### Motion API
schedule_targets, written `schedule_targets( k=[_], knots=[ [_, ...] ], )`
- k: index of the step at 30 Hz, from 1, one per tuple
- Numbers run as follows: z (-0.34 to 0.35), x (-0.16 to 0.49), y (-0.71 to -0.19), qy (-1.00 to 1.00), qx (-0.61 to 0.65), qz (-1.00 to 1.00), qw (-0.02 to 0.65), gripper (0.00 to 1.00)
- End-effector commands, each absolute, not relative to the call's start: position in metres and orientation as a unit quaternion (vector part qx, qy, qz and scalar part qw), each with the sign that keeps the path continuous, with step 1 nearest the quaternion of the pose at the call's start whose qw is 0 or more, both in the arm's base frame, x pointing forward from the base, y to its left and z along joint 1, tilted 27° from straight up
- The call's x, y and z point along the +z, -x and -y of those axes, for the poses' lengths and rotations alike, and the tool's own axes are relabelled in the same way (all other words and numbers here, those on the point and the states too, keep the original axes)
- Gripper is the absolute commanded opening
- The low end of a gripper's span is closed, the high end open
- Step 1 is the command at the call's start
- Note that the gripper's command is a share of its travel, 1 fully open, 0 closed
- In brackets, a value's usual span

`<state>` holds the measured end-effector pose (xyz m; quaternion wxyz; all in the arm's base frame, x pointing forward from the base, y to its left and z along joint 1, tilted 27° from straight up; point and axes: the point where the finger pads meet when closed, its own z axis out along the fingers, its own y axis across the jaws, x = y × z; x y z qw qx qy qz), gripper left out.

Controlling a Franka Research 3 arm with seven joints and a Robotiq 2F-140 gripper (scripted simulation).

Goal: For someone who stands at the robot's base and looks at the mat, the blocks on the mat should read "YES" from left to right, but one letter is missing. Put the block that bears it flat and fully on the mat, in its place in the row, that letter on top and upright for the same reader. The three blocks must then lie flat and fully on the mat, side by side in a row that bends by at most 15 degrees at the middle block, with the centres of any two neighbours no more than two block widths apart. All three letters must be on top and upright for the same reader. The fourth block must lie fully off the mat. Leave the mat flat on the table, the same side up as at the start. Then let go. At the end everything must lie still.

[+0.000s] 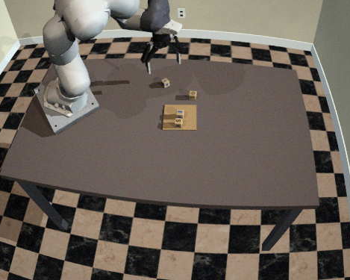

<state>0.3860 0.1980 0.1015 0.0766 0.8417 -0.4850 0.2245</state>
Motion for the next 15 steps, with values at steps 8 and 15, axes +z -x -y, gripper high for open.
schedule_targets(
  k=[8,15],
  knots=[
    [-0.1975,0.0991,-0.3862,-0.879,0.217,0.413,0.094,0.40],
    [-0.1975,0.0991,-0.3862,-0.879,0.217,0.413,0.094,0.40]
  ],
)
